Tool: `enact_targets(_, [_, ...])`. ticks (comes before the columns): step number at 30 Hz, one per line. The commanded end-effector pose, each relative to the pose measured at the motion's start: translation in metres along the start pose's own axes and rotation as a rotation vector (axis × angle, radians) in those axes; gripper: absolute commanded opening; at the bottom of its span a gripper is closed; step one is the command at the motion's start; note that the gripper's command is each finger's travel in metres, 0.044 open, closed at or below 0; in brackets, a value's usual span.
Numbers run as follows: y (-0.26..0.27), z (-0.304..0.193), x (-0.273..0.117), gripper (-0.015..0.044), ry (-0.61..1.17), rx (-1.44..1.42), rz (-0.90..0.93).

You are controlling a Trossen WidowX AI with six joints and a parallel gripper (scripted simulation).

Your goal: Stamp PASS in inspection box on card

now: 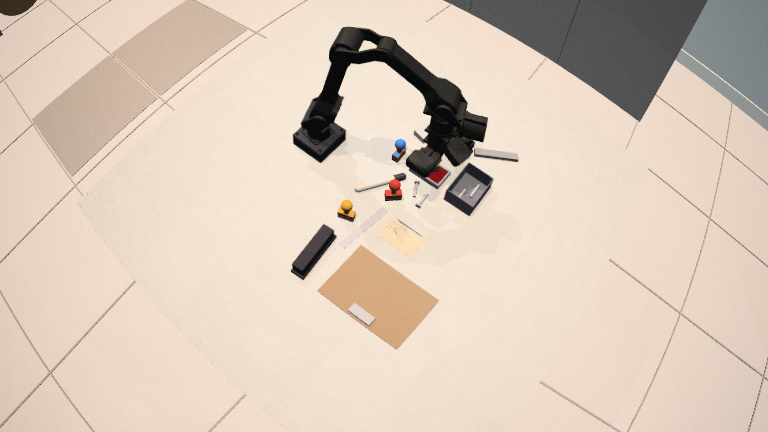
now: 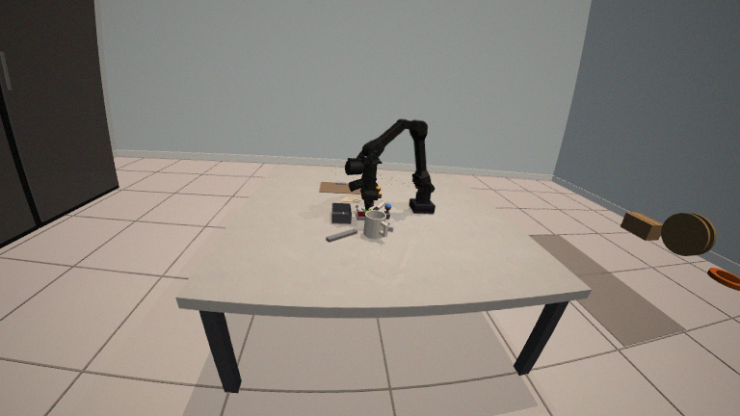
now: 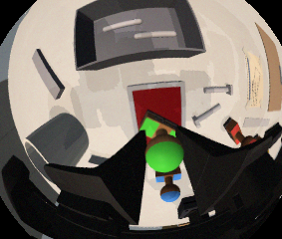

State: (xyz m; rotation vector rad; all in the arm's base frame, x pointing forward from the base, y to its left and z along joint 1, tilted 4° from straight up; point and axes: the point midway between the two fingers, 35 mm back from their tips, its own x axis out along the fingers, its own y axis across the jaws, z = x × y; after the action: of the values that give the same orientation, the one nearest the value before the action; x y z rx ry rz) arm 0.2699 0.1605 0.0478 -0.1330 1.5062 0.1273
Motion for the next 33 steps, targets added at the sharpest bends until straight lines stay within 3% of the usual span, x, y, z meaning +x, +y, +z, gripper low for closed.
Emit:
enact_targets(1, [0.0,0.0,-0.002,0.0,0.0,-0.001,0.001])
enact_targets(33, [0.002,0.001,-0.034,0.0,0.0,-0.001,0.001])
